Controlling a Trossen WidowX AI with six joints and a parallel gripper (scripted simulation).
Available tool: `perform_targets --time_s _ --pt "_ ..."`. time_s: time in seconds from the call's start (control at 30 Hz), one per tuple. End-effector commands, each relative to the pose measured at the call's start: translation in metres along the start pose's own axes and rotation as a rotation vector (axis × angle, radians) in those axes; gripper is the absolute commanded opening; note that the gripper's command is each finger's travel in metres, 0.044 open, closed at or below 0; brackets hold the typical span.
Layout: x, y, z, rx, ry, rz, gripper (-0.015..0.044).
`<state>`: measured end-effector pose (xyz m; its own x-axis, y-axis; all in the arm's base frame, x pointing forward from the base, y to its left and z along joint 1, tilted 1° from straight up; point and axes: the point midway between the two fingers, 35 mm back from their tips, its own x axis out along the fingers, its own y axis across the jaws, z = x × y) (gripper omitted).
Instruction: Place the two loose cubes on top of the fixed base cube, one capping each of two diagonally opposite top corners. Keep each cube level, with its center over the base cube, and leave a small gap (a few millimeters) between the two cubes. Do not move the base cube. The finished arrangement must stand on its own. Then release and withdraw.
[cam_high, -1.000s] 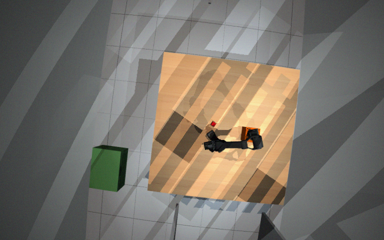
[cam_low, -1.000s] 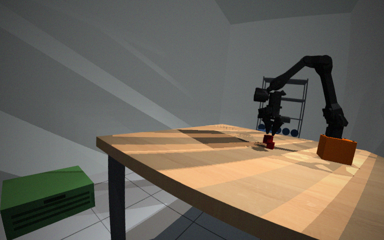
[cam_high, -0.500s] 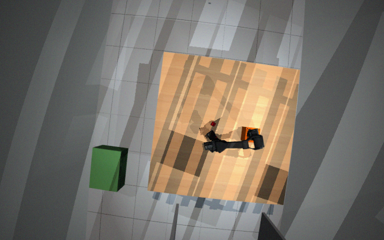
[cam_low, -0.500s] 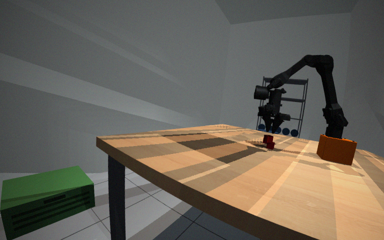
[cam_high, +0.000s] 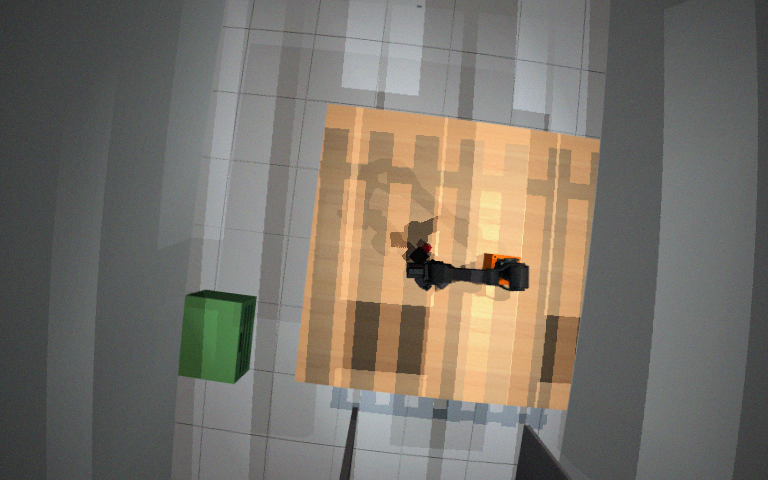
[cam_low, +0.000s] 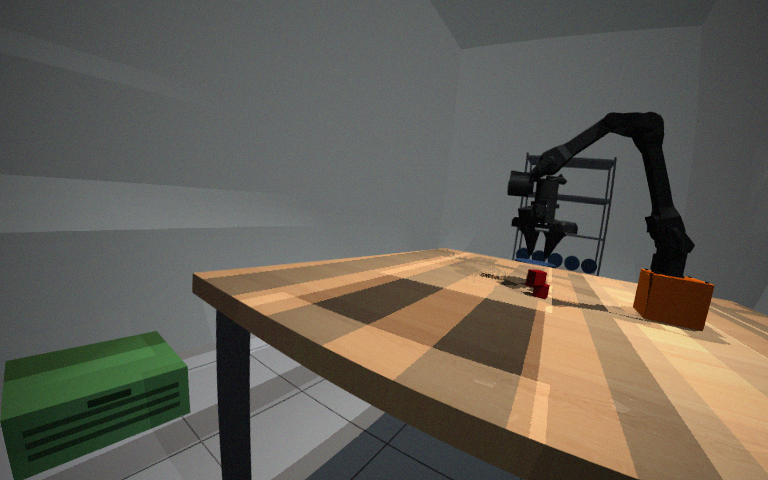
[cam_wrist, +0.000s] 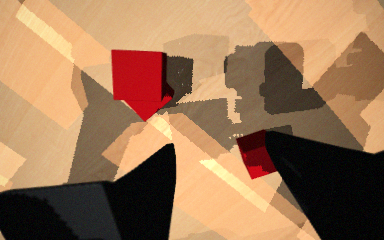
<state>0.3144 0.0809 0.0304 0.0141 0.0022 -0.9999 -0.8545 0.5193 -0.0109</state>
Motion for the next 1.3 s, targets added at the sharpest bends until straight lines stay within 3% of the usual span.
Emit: perform_targets --time_s 0.0,0.2,0.37,0.6,1.27 --pt "-0.016 -0.024 -0.021 -0.092 -0.015 -0.015 0.0265" --pt "-0.031 -0.048 -0.056 -0.229 0.005 -0.015 0.0265" --pt "-0.032 -0.049 -0.057 -0.233 0.006 -0.015 0.0265" --pt "0.029 -0.050 -0.057 -0.233 0.006 -0.015 0.0265" --pt "0.055 -0.050 -0.057 -0.233 0.006 -0.014 0.0265"
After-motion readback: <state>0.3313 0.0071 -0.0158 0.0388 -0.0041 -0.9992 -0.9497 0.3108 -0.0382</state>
